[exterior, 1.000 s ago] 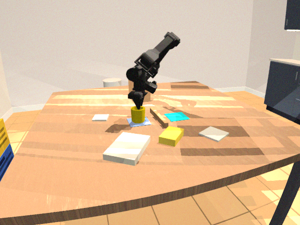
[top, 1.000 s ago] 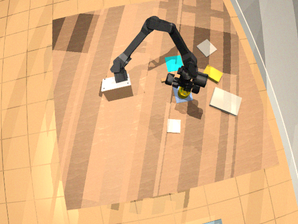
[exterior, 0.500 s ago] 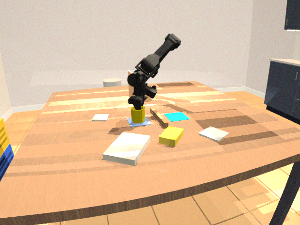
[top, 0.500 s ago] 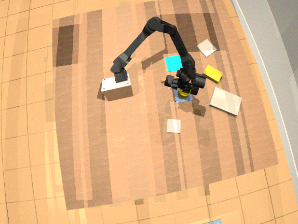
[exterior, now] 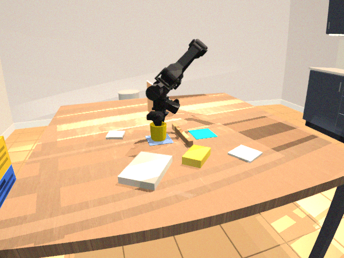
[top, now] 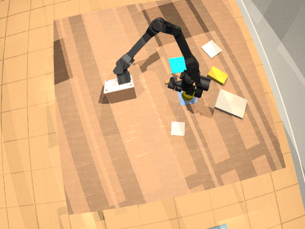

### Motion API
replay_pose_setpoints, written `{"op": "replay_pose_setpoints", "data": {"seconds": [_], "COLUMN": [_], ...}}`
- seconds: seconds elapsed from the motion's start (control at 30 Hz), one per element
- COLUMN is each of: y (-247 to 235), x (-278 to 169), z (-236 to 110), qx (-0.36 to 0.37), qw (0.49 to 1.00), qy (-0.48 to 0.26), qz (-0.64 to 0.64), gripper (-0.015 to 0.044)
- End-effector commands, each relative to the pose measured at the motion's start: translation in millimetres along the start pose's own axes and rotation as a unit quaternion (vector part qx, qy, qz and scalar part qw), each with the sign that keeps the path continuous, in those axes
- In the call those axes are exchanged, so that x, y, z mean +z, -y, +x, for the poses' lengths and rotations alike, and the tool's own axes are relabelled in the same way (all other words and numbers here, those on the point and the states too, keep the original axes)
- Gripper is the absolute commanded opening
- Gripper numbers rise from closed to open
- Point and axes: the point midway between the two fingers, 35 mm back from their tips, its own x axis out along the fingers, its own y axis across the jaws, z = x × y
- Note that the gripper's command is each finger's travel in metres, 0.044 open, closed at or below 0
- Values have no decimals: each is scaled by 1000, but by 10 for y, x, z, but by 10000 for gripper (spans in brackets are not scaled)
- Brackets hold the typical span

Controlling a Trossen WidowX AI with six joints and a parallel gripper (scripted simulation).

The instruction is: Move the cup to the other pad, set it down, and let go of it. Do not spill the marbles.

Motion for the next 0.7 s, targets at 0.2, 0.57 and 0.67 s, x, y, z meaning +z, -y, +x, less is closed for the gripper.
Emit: {"op": "replay_pose_setpoints", "data": {"seconds": [0.2,0.57,0.67], "y": [1,1,3], "x": [1,1,1], "z": [-1,-1,-21], "qx": [0,0,0], "qw": [1000,1000,1000], "qy": [0,0,0], "qz": [0,0,0], "gripper": [87,13,0]}}
